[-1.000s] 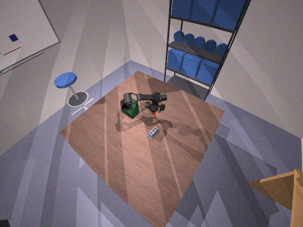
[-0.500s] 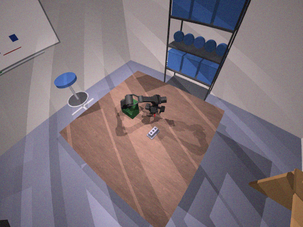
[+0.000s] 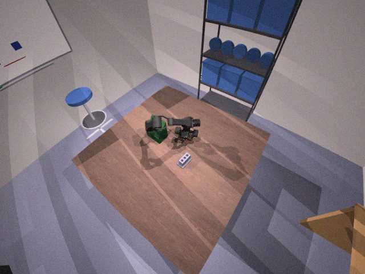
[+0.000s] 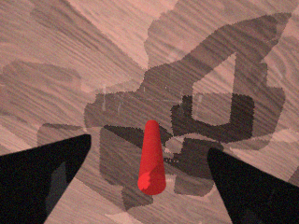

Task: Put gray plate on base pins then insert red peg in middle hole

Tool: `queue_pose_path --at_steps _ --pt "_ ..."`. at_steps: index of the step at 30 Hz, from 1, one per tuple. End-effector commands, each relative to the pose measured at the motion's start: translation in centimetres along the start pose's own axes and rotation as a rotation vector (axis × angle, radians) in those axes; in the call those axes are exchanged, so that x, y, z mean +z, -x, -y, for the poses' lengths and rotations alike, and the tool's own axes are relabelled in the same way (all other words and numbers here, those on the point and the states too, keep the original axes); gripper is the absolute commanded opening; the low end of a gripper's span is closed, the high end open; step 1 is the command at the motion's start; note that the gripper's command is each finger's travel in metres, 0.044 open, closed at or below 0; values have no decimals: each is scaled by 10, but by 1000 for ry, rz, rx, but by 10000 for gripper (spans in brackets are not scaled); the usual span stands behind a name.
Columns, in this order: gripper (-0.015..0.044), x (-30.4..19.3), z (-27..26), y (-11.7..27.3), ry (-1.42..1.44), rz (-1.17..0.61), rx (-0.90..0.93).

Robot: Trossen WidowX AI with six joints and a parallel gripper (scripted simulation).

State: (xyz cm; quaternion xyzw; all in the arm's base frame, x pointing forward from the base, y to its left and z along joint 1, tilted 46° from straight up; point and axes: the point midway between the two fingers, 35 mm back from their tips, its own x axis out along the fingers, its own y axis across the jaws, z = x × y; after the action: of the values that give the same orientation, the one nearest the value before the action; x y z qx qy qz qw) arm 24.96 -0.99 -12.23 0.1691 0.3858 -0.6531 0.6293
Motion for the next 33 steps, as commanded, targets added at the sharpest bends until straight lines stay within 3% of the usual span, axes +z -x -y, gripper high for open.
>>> queue_pose_path --at_steps 1,13,20,33 --pt "361 0 2 -2 8 5 0" --pt "46 0 2 -2 8 5 0" --pt "0 0 2 -2 8 5 0" --pt "0 -1 -2 26 9 1 2"
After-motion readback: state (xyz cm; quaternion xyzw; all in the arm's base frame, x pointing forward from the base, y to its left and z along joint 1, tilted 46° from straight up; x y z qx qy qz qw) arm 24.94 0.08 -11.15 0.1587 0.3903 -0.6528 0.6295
